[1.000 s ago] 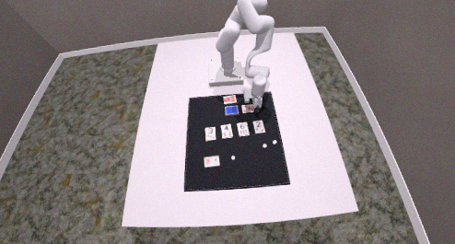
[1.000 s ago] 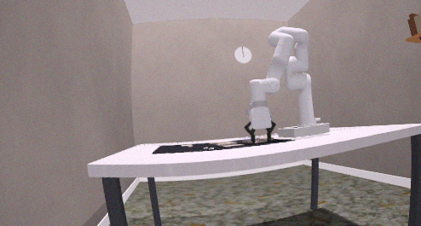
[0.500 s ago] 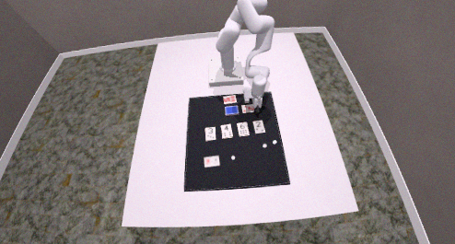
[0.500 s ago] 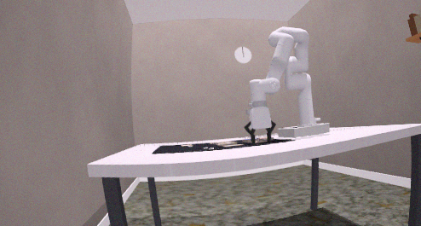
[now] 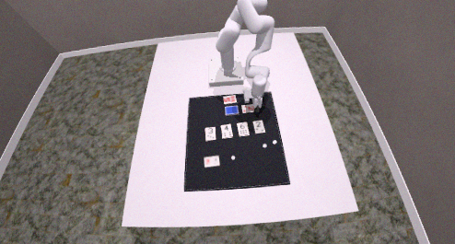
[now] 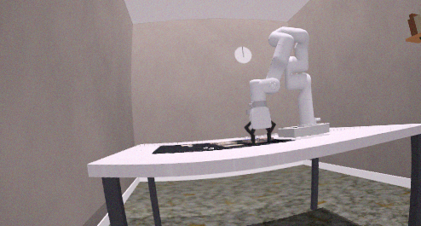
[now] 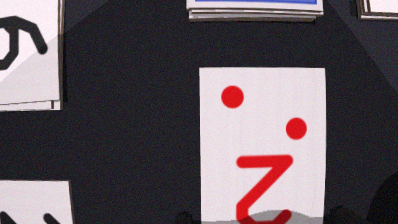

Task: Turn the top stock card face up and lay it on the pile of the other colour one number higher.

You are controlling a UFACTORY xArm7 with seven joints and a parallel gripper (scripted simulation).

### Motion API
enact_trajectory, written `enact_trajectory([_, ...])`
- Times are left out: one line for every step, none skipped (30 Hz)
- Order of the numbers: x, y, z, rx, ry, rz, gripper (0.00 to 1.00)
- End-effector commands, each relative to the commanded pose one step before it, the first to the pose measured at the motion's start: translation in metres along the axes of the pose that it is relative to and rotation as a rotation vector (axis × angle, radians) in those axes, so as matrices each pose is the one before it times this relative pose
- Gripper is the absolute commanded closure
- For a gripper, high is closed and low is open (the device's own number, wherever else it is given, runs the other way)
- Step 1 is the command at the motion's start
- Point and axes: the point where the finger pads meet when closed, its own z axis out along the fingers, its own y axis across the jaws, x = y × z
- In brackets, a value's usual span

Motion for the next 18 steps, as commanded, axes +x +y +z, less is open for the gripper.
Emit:
enact_trajectory([-0.00046,-0.00126,-0.00092,0.00279,-0.00162,0.00043,0.13])
enact_trajectory([0.00000,0.00000,0.00000,0.00000,0.00000,0.00000,0.13])
enact_trajectory([0.00000,0.00000,0.00000,0.00000,0.00000,0.00000,0.13])
enact_trajectory([0.00000,0.00000,-0.00002,0.00000,0.00000,0.00000,0.13])
enact_trajectory([0.00000,0.00000,-0.00015,0.00000,0.00000,0.00000,0.13])
enact_trajectory([0.00000,0.00000,-0.00038,0.00001,0.00000,-0.00001,0.13])
enact_trajectory([0.00000,-0.00001,-0.00069,0.00001,0.00000,-0.00001,0.13])
enact_trajectory([0.00001,0.00000,-0.00106,0.00001,0.00000,-0.00001,0.13])
enact_trajectory([0.00002,0.00000,-0.00148,-0.00001,0.00000,0.00001,0.13])
enact_trajectory([0.00002,0.00000,-0.00192,-0.00001,0.00000,0.00001,0.13])
enact_trajectory([0.00002,-0.00001,-0.00235,0.00002,0.00000,-0.00001,0.13])
enact_trajectory([0.00003,0.00001,-0.00278,-0.00001,0.00000,0.00001,0.13])
enact_trajectory([0.00000,0.00000,0.00000,0.00000,0.00000,0.00000,0.13])
enact_trajectory([0.00000,0.00000,0.00000,0.00000,0.00000,0.00000,0.13])
enact_trajectory([0.00003,0.00000,-0.00318,0.00000,0.00000,0.00000,0.13])
enact_trajectory([0.00003,-0.00001,-0.00353,0.00001,0.00000,-0.00001,0.13])
enact_trajectory([0.00004,0.00000,-0.00385,-0.00001,0.00000,0.00001,0.13])
enact_trajectory([0.00005,0.00001,-0.00410,-0.00002,0.00000,0.00001,0.13])
